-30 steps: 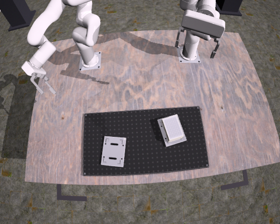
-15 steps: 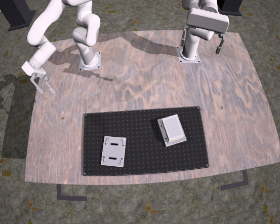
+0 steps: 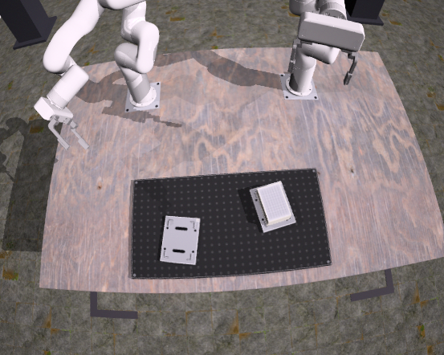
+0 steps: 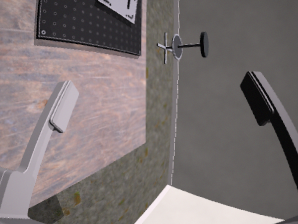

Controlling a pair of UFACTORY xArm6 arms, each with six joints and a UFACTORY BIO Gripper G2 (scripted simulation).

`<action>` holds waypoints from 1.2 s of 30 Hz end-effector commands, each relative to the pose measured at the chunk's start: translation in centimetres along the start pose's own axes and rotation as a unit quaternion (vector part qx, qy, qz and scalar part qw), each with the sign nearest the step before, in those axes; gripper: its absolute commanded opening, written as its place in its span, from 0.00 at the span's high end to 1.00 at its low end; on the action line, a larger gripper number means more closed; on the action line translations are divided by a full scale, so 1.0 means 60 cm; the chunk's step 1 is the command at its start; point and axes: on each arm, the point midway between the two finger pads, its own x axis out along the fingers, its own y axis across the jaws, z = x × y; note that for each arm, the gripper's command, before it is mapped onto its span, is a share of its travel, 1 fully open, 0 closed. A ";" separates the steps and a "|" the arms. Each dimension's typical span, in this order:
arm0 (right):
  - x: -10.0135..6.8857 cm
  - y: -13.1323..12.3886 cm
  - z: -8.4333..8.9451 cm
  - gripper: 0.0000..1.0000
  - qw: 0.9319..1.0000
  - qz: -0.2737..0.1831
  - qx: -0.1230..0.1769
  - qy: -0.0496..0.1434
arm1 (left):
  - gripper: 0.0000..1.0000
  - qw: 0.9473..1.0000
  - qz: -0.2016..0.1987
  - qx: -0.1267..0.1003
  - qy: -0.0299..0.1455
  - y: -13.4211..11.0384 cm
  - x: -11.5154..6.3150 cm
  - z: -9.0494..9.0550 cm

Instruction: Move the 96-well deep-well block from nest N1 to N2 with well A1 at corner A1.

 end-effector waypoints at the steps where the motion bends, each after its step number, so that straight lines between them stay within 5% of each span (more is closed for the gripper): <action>1: -0.001 -0.003 0.000 0.00 1.000 -0.001 -0.002 0.001 | 0.00 1.000 0.000 0.000 0.002 0.000 -0.002 0.000; 22: -0.001 -0.003 0.000 0.00 1.000 -0.001 -0.002 0.001 | 0.00 1.000 0.000 -0.028 0.002 -0.032 -0.002 0.001; 36: -0.001 -0.003 0.000 0.00 1.000 -0.001 -0.002 0.001 | 0.00 0.994 0.001 -0.107 0.002 -0.123 -0.002 0.013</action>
